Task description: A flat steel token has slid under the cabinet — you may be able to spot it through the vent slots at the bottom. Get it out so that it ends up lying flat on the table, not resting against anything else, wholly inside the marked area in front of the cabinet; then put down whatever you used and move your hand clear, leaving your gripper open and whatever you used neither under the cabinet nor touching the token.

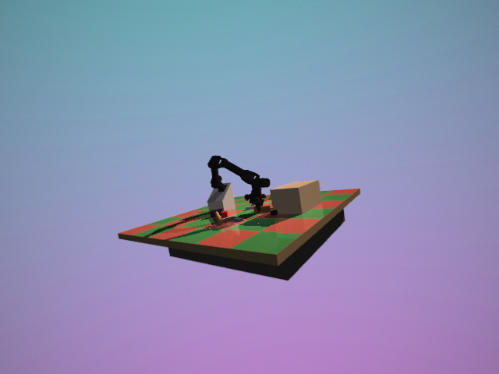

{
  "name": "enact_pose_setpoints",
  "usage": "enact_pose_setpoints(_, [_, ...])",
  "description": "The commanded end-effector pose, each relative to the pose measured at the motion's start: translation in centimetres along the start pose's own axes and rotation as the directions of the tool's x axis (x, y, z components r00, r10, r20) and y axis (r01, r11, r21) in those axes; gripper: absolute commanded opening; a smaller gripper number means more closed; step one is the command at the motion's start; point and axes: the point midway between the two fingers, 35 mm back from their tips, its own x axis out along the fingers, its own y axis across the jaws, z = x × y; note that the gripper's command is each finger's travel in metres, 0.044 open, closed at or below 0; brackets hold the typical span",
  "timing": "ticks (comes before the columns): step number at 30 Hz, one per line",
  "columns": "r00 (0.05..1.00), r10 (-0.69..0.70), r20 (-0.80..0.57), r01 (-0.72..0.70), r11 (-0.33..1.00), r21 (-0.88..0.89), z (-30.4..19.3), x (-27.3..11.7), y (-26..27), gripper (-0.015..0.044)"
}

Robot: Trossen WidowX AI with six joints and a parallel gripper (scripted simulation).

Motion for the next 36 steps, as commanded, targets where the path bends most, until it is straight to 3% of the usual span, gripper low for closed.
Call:
enact_pose_setpoints(1, [1.0,0.0,-0.01,0.0,1.0,0.013,-0.8,0.0,0.2,0.0])
enact_pose_setpoints(36, [1.0,0.0,-0.012,0.0,1.0,0.014,-3.5,-0.1,0.3,0.0])
